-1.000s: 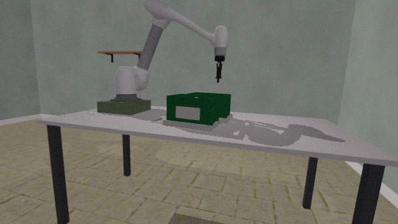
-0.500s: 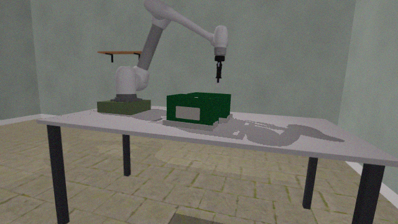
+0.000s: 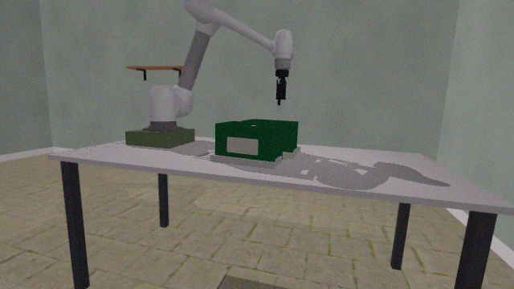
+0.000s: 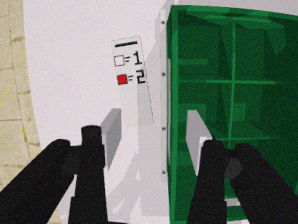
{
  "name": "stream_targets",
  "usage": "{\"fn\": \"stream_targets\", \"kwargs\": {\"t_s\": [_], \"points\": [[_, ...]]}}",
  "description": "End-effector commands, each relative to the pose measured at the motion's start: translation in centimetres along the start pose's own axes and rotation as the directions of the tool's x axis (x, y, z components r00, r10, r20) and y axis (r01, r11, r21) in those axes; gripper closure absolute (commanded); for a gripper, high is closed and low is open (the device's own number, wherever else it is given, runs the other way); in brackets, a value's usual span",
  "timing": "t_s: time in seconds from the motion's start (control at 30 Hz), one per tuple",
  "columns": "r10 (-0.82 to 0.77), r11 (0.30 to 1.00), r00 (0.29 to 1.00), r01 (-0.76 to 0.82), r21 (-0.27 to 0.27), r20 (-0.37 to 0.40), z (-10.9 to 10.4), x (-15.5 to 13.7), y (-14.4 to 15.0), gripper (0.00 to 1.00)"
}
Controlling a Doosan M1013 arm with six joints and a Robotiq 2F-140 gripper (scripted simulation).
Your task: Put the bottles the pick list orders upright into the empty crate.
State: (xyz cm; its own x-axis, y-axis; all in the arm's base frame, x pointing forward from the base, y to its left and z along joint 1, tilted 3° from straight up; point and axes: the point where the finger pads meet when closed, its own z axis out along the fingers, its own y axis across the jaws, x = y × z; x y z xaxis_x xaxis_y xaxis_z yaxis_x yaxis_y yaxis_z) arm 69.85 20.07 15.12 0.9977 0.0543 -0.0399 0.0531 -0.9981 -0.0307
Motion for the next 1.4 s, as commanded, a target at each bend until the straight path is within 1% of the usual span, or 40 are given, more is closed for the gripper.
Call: {"fn": "stream_targets", "kwargs": {"t_s": [0.0, 0.4, 0.47, 0.97, 1.03, 1.37], "points": [[0.013, 1.000, 1.000, -0.013, -0.005, 0.002, -0.5, -0.5, 2.0, 0.62], [0.013, 1.000, 1.000, -0.013, -0.005, 0.002, -2.1, -1.4, 7.7, 0.62], [0.013, 1.000, 1.000, -0.013, -0.005, 0.002, -2.1, -1.4, 7.7, 0.62], [0.013, 1.000, 1.000, -0.013, -0.005, 0.002, -4.1, -2.5, 14.8, 0.62], [0.013, 1.000, 1.000, -0.013, -0.005, 0.002, -4.1, -2.5, 14.8, 0.62], [0.013, 1.000, 1.000, -0.013, -0.005, 0.002, -5.4, -3.2, 19.6, 0.62]]}}
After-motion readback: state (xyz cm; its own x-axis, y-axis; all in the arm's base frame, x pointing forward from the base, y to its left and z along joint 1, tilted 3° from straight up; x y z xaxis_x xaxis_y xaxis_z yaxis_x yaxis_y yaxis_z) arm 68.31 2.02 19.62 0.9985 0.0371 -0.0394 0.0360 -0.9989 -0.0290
